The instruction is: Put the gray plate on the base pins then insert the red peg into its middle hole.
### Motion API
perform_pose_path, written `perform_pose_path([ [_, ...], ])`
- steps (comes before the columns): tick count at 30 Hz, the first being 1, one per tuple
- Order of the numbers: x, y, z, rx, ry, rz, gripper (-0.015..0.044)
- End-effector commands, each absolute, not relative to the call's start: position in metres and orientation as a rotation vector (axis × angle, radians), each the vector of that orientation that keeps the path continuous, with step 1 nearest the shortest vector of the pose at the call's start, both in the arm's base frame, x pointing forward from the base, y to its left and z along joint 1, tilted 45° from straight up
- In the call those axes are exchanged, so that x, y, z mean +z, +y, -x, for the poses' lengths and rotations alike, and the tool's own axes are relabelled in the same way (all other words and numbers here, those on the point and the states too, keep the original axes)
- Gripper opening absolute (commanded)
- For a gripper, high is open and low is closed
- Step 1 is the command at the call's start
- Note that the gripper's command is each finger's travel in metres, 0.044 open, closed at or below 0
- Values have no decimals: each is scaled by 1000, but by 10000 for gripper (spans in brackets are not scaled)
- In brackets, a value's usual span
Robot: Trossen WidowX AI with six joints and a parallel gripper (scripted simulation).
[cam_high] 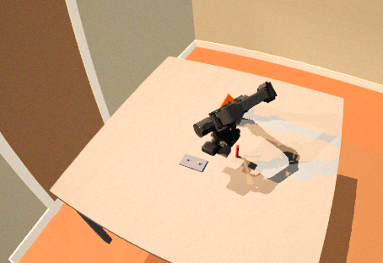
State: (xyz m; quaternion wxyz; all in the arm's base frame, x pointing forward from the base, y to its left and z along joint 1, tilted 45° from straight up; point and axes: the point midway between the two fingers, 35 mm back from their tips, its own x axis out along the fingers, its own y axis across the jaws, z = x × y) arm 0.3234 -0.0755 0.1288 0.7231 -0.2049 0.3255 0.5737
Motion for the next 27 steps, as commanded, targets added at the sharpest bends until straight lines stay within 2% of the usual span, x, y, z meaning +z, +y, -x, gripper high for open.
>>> perform_pose_path([
  [1,127,-80,-324,1274,714,462,0],
  [27,47,-101,-339,1306,668,527,0],
])
